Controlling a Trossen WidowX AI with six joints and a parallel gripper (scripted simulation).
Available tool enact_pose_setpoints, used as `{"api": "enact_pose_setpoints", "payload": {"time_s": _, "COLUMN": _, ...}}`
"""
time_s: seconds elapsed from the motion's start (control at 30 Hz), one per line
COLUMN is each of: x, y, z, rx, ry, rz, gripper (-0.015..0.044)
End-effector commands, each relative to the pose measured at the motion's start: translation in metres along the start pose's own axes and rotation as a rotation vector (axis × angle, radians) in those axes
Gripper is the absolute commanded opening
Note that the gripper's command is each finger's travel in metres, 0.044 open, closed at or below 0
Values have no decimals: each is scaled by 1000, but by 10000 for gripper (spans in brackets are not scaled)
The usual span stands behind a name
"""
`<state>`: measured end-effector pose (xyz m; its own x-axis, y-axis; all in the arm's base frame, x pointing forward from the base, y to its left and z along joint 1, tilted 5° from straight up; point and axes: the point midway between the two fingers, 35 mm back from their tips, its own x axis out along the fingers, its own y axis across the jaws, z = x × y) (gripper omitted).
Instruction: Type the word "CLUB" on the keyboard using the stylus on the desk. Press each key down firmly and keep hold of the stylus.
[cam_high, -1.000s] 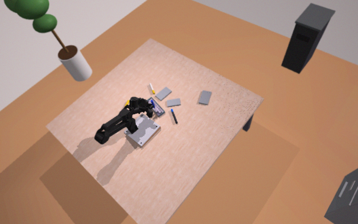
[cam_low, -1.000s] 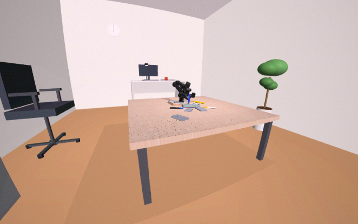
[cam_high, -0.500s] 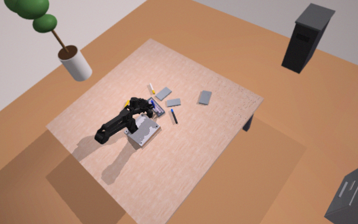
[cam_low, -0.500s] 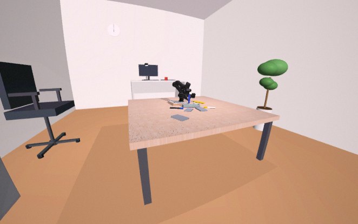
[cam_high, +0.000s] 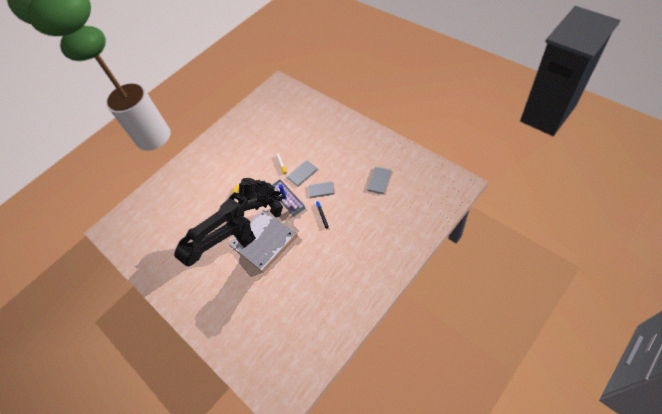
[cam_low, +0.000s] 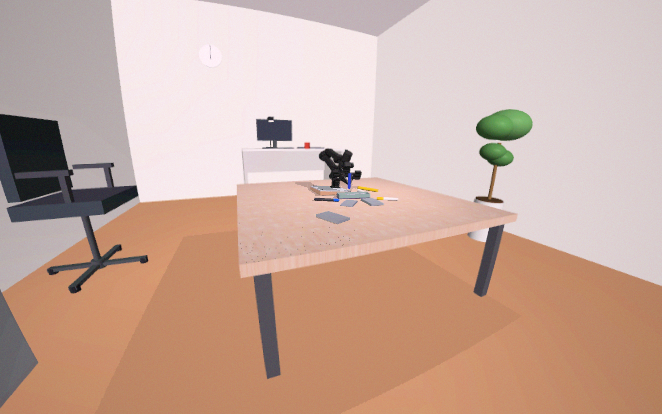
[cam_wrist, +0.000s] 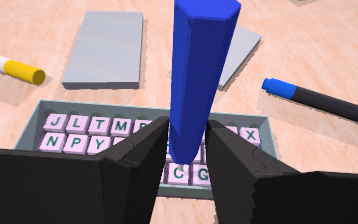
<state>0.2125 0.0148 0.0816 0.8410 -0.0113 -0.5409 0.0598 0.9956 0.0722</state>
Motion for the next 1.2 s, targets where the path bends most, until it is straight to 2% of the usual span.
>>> {"api": "enact_pose_setpoints", "payload": {"time_s": 0.0, "x": -9, "y": 1, "z": 16, "rx": 1, "ry": -9, "rz": 3, "gripper": 81}}
{"api": "enact_pose_setpoints", "payload": {"time_s": 0.23, "x": -12, "y": 0, "z": 21, "rx": 6, "ry": -10, "rz": 1, "gripper": 85}}
{"api": "enact_pose_setpoints", "payload": {"time_s": 0.43, "x": -12, "y": 0, "z": 21, "rx": 6, "ry": -10, "rz": 1, "gripper": 45}}
{"api": "enact_pose_setpoints", "payload": {"time_s": 0.5, "x": -11, "y": 1, "z": 22, "rx": 7, "ry": -9, "rz": 1, "gripper": 0}}
{"api": "enact_pose_setpoints", "payload": {"time_s": 1.17, "x": 6, "y": 45, "z": 40, "rx": 12, "ry": 4, "rz": 3, "gripper": 0}}
